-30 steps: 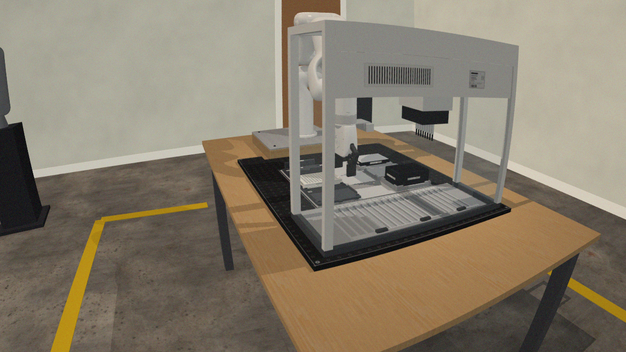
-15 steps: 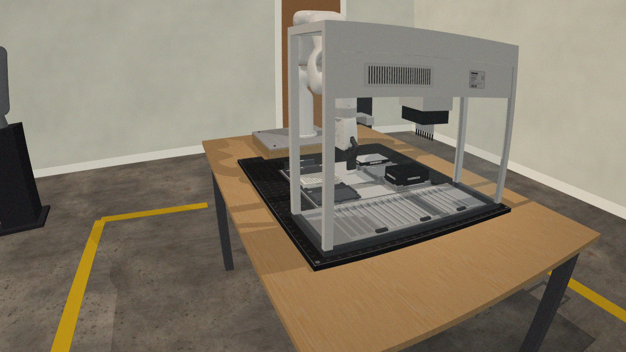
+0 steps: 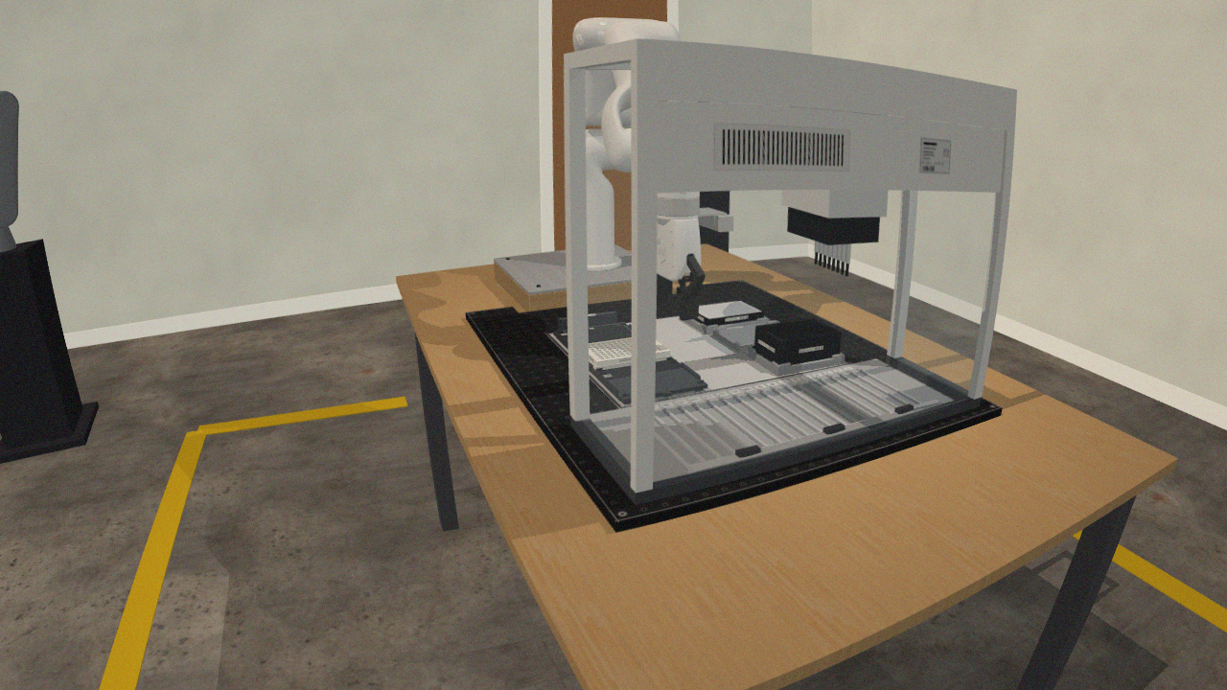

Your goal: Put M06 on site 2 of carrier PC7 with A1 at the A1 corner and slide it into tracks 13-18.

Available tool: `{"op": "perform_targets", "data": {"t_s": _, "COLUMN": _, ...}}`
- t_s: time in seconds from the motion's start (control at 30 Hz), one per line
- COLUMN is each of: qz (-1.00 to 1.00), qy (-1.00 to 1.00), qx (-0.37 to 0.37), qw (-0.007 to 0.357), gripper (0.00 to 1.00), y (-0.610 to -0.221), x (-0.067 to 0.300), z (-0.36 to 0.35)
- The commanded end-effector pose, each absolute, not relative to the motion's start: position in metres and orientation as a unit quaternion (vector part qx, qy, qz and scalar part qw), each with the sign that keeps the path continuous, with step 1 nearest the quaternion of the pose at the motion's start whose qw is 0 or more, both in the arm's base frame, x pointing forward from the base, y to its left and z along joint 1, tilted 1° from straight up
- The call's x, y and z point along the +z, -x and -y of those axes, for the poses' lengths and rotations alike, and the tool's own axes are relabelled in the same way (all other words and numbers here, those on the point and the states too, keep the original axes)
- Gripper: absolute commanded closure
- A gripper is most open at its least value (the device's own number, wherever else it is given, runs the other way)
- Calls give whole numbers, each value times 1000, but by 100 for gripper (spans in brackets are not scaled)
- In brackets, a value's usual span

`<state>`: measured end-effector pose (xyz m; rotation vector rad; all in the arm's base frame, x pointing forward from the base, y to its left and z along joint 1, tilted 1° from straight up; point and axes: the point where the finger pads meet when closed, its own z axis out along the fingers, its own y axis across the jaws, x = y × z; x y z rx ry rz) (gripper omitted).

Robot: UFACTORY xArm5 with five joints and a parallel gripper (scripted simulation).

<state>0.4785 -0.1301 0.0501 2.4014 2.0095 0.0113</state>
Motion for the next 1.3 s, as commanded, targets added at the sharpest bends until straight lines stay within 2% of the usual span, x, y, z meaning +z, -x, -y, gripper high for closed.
{"op": "perform_targets", "data": {"t_s": 0.0, "qz": -642, "qy": -767, "qx": 5, "qw": 7, "gripper": 0, "y": -480, "x": 58, "z": 130}}
{"op": "perform_targets", "data": {"t_s": 0.87, "qz": -642, "qy": -767, "qx": 5, "qw": 7, "gripper": 0, "y": -480, "x": 98, "z": 130}}
{"op": "perform_targets", "data": {"t_s": 1.27, "qz": -642, "qy": -767, "qx": 5, "qw": 7, "gripper": 0, "y": -477, "x": 98, "z": 145}}
